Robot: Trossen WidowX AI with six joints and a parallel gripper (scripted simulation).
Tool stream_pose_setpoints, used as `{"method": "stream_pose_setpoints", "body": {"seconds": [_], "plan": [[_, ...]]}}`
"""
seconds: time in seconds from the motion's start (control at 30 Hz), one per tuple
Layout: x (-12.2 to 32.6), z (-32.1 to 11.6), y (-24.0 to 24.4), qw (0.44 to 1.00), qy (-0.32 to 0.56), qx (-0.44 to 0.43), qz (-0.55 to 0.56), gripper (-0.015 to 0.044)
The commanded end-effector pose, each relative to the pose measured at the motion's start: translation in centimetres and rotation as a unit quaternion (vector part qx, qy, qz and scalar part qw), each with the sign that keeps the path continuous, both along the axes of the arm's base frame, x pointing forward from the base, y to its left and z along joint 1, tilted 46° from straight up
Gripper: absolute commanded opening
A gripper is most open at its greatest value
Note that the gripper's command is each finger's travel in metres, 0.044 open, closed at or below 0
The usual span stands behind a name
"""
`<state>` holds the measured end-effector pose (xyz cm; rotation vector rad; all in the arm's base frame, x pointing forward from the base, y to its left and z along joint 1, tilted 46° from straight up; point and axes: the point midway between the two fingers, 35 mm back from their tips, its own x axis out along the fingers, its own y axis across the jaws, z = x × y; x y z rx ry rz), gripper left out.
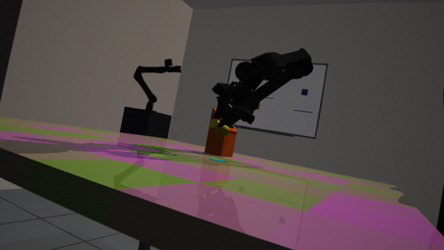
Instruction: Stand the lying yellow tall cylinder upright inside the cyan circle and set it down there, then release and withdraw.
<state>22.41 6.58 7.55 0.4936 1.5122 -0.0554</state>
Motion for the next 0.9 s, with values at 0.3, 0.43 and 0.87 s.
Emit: {"method": "stream_pose_setpoints", "body": {"seconds": [0.3,0.43,0.87], "plan": [[-0.21,-0.51,-0.04,0.999,-0.019,-0.035,-0.009,0.0105],[-0.21,-0.6,-0.05,0.999,-0.027,-0.045,-0.013,0.0105],[-0.15,-0.8,-0.07,0.996,-0.054,-0.074,-0.025,0.0105]]}}
